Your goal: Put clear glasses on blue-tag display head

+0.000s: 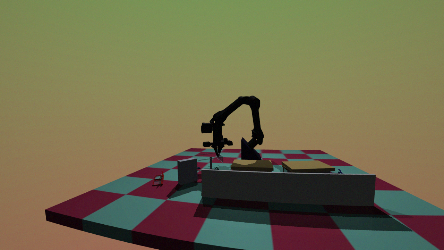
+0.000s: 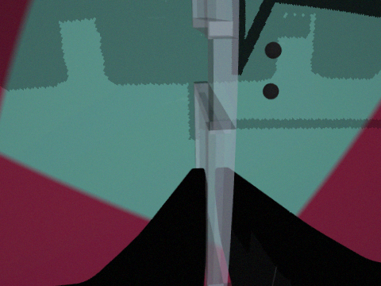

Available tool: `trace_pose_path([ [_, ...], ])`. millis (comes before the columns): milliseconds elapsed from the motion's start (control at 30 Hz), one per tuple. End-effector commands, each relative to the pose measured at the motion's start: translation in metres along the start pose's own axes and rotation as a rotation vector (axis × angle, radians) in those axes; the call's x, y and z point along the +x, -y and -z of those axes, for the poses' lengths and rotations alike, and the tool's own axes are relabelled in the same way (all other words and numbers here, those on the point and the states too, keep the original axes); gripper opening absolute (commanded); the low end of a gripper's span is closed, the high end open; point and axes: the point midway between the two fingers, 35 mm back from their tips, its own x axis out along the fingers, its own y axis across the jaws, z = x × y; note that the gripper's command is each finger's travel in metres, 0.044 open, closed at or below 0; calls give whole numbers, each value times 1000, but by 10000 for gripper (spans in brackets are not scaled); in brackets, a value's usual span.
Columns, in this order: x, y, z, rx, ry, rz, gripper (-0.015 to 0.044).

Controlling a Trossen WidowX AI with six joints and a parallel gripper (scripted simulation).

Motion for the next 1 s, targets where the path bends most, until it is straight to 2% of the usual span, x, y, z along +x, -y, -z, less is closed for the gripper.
trace_pose_path([
  [0, 0, 0, 1, -3, -6, 0, 0],
  [767, 1, 0, -9, -4, -5, 0, 0],
  [967, -20, 2, -10, -3, -6, 0, 0],
])
